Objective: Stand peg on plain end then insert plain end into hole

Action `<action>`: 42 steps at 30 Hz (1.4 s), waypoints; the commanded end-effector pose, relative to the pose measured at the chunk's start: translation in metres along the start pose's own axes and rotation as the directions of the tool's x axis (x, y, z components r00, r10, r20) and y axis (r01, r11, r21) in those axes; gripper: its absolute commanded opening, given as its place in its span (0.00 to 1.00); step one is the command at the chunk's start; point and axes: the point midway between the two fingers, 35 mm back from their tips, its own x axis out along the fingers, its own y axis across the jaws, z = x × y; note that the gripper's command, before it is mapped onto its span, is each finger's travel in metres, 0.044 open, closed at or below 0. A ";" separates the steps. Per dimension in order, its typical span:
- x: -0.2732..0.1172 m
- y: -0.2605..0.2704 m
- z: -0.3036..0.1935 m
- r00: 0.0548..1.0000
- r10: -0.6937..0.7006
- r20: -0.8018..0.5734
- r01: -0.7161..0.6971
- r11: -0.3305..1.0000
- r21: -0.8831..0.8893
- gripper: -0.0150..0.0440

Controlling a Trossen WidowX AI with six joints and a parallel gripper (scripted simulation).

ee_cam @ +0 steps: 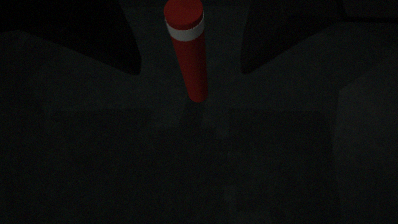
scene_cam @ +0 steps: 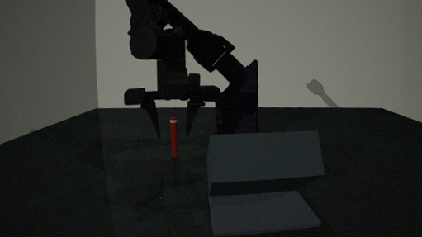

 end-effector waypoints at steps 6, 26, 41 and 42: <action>0.000 0.000 0.000 1.000 0.001 0.000 -0.001 1.000 0.002 0.32; -0.029 0.001 0.005 1.000 0.011 0.003 -0.011 1.000 -0.001 0.25; -0.079 0.004 0.007 1.000 0.008 -0.003 -0.008 1.000 -0.008 0.25; -0.080 0.004 0.007 1.000 0.008 -0.003 -0.008 1.000 -0.008 0.25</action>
